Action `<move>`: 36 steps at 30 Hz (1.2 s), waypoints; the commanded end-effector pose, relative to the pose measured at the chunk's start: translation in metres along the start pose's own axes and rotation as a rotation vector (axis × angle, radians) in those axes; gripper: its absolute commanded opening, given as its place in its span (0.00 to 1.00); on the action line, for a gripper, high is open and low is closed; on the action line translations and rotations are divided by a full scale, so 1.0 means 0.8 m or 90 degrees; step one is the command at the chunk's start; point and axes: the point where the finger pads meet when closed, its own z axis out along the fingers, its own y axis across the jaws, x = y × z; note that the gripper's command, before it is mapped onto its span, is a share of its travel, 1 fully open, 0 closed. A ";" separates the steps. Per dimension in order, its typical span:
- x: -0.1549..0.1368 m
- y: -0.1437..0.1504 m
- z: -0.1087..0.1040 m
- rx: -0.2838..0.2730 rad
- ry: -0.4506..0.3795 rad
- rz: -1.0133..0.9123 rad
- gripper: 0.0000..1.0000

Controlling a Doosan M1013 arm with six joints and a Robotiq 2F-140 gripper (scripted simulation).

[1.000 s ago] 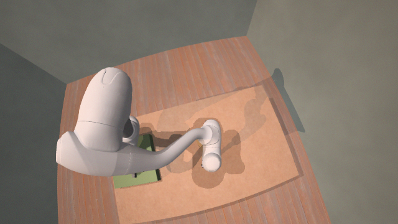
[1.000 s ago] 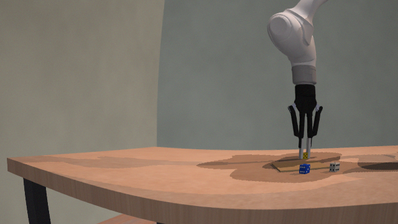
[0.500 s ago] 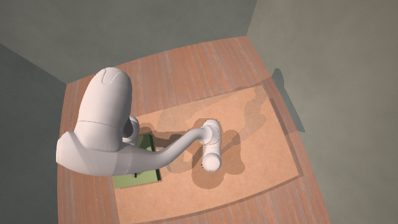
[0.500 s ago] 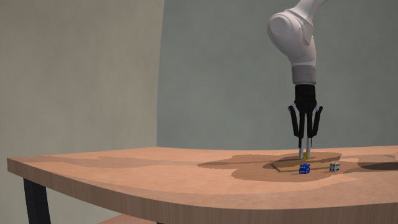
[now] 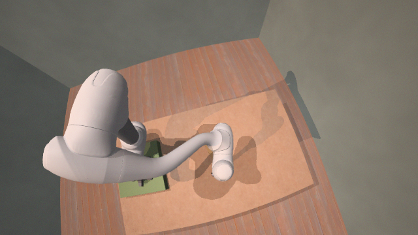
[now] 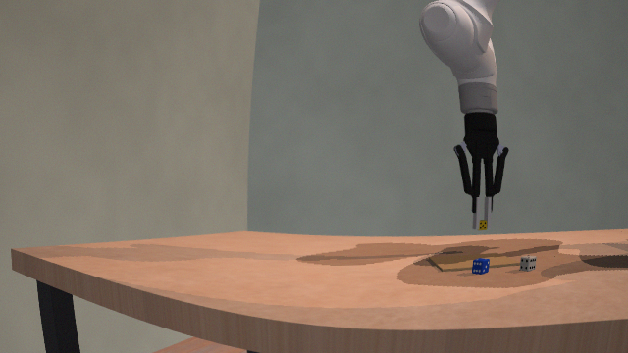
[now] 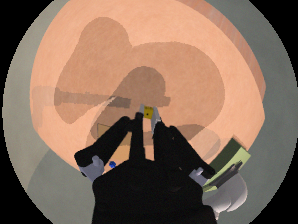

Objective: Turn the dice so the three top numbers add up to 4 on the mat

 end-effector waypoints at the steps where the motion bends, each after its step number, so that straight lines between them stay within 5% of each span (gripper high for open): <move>1: 0.000 0.000 -0.036 0.000 0.000 0.000 0.09; 6: 0.000 0.000 -0.068 0.000 0.000 0.000 0.09; 19: -0.002 0.000 -0.073 0.000 0.000 0.001 0.09; 22: -0.068 -0.012 -0.075 0.000 0.000 0.041 0.09; 25: -0.068 -0.012 -0.075 0.000 0.000 0.041 0.09; 27: -0.145 -0.017 -0.077 0.000 0.000 0.089 0.09; 36: -0.211 -0.015 -0.078 0.000 0.000 0.130 0.09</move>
